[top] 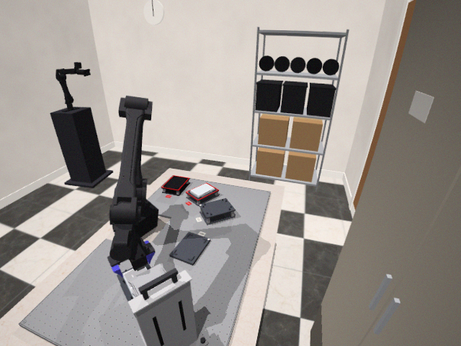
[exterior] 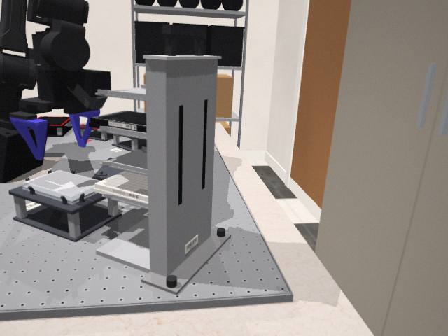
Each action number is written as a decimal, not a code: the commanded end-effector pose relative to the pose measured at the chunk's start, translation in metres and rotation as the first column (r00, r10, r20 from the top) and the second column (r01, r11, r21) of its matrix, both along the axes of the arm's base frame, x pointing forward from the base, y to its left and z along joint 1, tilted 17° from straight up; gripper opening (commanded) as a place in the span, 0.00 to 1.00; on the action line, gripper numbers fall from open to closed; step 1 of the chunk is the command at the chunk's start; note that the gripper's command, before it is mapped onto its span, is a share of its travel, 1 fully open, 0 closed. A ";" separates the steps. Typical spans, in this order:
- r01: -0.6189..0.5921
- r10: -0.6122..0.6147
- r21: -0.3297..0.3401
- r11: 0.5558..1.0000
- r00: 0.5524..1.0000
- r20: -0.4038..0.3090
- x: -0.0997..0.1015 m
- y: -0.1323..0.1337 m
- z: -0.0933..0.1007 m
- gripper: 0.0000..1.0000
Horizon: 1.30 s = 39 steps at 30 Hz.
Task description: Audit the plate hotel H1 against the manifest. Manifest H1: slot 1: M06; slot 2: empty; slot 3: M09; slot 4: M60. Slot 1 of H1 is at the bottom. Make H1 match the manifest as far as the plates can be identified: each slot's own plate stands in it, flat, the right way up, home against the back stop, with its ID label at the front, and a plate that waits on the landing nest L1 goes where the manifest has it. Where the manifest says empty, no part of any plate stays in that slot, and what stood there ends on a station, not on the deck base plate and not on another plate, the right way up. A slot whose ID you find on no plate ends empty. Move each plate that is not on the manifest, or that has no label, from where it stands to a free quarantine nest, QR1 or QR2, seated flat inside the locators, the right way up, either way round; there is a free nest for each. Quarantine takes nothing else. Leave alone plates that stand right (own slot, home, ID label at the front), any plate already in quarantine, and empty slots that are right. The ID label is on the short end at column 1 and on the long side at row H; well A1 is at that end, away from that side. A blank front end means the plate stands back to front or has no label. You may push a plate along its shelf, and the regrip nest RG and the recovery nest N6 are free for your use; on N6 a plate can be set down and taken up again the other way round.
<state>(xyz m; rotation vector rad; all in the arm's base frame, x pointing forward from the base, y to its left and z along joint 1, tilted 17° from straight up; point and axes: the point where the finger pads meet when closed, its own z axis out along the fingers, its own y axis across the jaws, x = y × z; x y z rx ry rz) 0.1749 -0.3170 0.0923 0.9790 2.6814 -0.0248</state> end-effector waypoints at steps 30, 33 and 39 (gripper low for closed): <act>0.011 -0.011 -0.010 1.000 1.000 0.004 0.007 -0.004 -0.017 1.00; 0.007 -0.007 -0.016 1.000 1.000 0.008 0.009 -0.004 -0.017 1.00; 0.009 -0.009 -0.009 1.000 1.000 0.004 0.010 -0.005 -0.028 1.00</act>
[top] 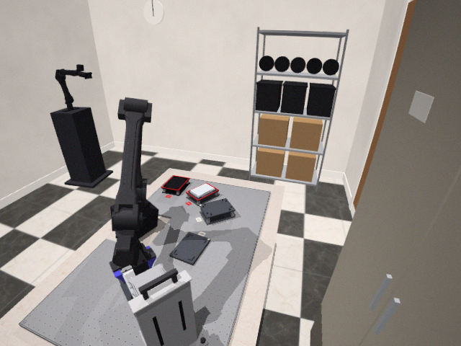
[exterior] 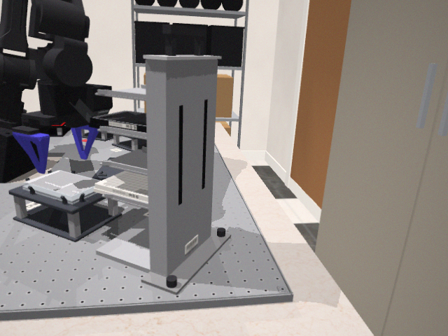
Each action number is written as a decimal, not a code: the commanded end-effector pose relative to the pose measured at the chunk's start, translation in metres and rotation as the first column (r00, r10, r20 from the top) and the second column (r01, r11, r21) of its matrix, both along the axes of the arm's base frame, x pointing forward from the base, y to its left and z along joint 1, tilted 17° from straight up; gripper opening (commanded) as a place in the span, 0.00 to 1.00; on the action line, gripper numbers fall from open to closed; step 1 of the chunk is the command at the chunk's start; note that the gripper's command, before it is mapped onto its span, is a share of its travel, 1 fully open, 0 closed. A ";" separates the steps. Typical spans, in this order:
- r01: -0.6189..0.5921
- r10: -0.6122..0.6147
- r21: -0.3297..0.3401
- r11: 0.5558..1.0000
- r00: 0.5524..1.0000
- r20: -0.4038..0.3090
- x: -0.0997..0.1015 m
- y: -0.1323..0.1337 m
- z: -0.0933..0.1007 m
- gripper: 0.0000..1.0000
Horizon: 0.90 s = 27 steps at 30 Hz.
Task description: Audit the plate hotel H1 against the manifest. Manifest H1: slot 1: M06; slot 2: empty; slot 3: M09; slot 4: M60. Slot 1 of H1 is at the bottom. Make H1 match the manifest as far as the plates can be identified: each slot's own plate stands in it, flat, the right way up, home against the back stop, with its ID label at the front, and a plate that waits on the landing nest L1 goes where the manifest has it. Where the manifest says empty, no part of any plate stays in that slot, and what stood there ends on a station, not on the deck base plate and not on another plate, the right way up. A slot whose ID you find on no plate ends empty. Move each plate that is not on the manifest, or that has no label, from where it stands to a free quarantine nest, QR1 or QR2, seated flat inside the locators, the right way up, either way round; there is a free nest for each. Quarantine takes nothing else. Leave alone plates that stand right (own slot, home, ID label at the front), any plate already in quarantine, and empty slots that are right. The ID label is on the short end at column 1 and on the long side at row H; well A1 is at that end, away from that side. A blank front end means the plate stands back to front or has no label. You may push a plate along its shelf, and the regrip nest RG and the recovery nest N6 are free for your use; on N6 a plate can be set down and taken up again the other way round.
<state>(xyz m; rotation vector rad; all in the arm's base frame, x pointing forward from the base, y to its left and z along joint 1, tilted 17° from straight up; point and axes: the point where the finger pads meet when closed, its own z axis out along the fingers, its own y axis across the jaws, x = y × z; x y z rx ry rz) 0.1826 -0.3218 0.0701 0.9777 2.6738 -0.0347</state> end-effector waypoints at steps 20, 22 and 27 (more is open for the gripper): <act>0.005 -0.005 0.001 1.000 1.000 0.000 0.009 -0.002 -0.029 1.00; 0.008 -0.008 0.001 1.000 1.000 -0.001 0.009 -0.003 -0.031 1.00; 0.005 -0.005 -0.019 1.000 1.000 0.009 0.011 -0.005 -0.027 1.00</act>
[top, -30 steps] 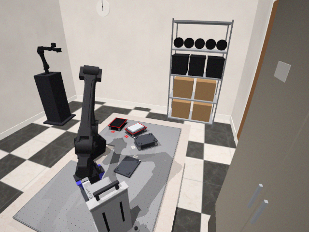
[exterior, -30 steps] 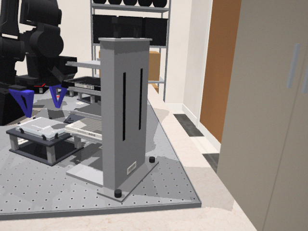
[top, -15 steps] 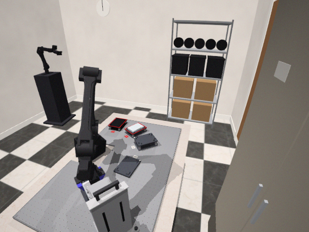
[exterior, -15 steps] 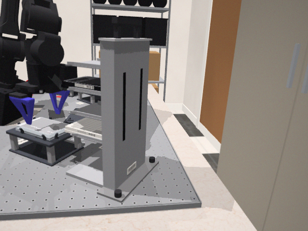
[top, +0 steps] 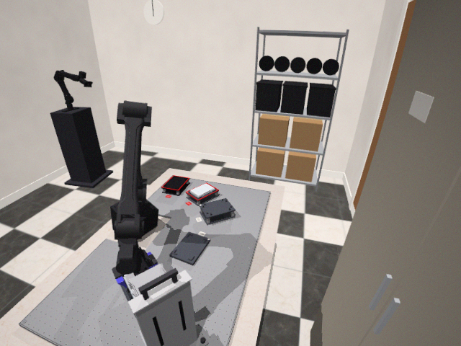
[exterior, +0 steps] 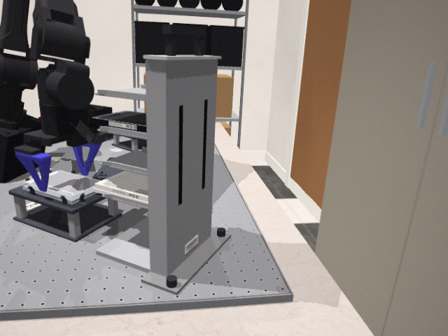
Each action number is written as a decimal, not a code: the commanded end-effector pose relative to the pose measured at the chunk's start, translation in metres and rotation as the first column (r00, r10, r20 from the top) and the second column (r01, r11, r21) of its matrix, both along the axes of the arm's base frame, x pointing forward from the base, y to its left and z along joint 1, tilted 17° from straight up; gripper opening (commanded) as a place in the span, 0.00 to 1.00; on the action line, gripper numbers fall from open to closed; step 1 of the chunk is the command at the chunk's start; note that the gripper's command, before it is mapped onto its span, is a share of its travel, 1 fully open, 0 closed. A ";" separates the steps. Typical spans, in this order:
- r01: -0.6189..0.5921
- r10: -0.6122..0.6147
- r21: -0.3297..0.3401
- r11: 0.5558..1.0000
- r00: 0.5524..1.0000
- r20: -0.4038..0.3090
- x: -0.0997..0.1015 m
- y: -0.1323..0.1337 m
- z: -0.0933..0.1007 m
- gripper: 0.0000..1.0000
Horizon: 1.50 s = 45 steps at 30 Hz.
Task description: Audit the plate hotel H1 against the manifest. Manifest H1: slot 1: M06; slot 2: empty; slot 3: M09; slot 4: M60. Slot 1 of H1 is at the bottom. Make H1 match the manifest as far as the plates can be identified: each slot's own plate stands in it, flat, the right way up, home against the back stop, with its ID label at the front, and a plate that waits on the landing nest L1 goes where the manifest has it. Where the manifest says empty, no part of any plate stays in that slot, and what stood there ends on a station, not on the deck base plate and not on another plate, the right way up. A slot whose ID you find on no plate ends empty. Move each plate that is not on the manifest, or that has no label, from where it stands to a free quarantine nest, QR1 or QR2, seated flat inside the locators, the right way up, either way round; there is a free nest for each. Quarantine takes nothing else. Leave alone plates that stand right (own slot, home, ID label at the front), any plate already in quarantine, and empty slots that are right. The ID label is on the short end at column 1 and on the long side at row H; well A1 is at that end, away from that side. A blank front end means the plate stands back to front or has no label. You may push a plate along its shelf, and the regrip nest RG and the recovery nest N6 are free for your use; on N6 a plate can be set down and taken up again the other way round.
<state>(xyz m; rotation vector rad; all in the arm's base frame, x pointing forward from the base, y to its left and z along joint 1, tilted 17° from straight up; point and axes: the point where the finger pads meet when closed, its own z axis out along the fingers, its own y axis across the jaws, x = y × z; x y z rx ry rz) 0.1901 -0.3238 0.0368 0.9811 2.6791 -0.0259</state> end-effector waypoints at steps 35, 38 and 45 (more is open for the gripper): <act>0.003 -0.003 -0.032 0.999 1.000 0.015 0.007 -0.011 0.000 0.86; 0.003 -0.003 -0.032 0.999 1.000 0.015 0.007 -0.011 0.000 0.86; 0.009 -0.009 -0.020 1.000 1.000 0.005 -0.003 -0.003 0.004 0.86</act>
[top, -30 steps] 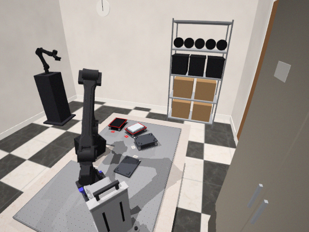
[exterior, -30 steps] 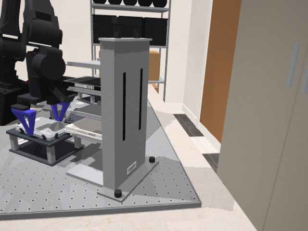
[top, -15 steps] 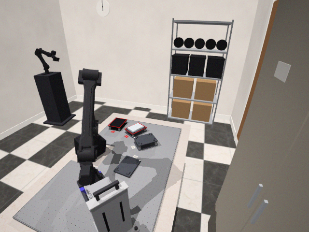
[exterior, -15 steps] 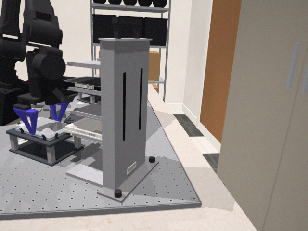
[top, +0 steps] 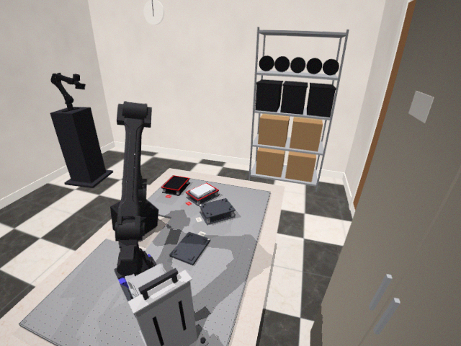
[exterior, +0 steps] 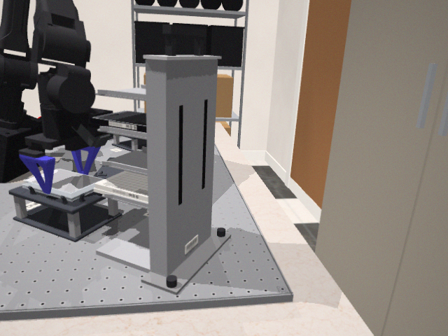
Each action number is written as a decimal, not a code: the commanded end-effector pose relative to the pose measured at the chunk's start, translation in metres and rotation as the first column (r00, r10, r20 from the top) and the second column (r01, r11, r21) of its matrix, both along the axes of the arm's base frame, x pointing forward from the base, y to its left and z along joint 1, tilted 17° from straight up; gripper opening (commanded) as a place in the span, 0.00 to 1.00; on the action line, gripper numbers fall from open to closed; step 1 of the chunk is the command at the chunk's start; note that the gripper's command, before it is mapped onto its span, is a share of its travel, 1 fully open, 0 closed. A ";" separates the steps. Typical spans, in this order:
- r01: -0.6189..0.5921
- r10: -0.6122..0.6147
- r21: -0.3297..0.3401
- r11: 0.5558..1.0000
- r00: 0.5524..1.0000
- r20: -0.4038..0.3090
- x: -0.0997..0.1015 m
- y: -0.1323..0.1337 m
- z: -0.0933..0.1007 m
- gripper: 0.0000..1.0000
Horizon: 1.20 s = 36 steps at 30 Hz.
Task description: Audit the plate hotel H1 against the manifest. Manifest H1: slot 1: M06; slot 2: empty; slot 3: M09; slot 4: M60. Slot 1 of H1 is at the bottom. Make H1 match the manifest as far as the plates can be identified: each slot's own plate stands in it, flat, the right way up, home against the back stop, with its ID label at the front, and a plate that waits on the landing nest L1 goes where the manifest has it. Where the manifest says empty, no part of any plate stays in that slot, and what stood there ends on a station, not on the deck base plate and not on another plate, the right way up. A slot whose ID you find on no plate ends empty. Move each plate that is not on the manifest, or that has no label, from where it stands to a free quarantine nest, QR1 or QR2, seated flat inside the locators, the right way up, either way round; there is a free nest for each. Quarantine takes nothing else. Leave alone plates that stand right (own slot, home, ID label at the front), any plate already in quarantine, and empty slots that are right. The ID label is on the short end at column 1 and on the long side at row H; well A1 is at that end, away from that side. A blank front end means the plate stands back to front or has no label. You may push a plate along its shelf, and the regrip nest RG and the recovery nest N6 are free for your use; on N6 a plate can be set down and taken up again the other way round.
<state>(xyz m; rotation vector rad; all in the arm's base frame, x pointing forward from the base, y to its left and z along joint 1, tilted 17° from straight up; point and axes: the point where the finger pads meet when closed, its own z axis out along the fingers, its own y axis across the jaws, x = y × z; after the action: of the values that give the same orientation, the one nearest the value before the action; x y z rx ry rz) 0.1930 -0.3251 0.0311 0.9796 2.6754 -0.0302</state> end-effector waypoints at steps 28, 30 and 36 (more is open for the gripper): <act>0.000 0.001 -0.057 0.998 1.000 0.023 -0.003 -0.015 0.050 0.86; -0.002 0.003 -0.057 0.998 1.000 0.024 -0.003 -0.015 0.053 0.86; -0.002 0.003 -0.058 0.998 1.000 0.024 -0.004 -0.014 0.059 0.86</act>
<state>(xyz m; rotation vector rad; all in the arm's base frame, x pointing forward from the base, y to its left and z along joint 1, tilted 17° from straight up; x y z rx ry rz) 0.1813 -0.3169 0.0591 0.9883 2.6837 -0.0232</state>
